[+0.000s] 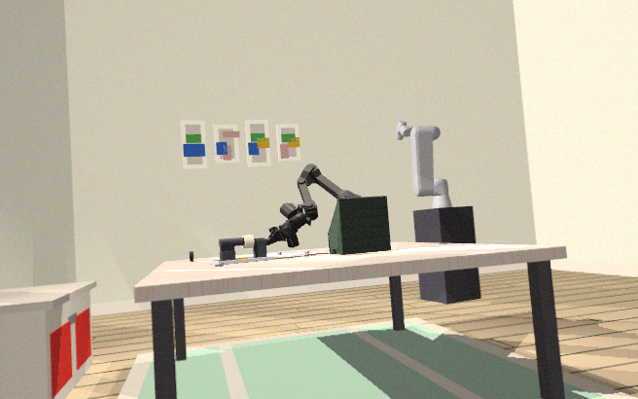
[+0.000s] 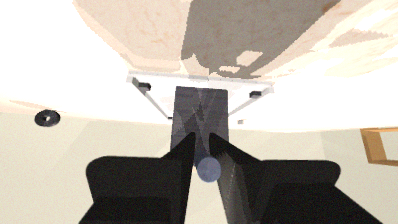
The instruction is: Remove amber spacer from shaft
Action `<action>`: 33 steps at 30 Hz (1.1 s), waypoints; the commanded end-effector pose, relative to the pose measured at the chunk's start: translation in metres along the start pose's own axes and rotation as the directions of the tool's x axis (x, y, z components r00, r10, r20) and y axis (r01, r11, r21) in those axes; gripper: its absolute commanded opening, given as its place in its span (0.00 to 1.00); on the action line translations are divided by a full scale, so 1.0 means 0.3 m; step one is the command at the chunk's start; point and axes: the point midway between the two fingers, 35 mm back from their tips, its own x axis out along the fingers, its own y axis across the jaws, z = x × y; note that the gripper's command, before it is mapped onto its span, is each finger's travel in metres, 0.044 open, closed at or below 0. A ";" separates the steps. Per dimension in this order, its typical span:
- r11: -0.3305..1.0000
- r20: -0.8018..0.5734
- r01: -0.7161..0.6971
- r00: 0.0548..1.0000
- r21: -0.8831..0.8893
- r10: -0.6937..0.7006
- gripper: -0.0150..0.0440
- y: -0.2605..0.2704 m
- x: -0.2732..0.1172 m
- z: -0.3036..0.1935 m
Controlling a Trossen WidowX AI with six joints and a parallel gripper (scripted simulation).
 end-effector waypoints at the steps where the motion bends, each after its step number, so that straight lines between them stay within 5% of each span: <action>1: 1.000 -0.007 -0.001 1.000 0.003 0.001 0.25 0.002 0.009 -0.010; 23: 1.000 -0.007 -0.001 1.000 0.004 0.001 0.25 0.002 0.019 -0.016; 33: 1.000 0.000 0.000 1.000 0.000 0.000 0.70 0.000 0.010 -0.005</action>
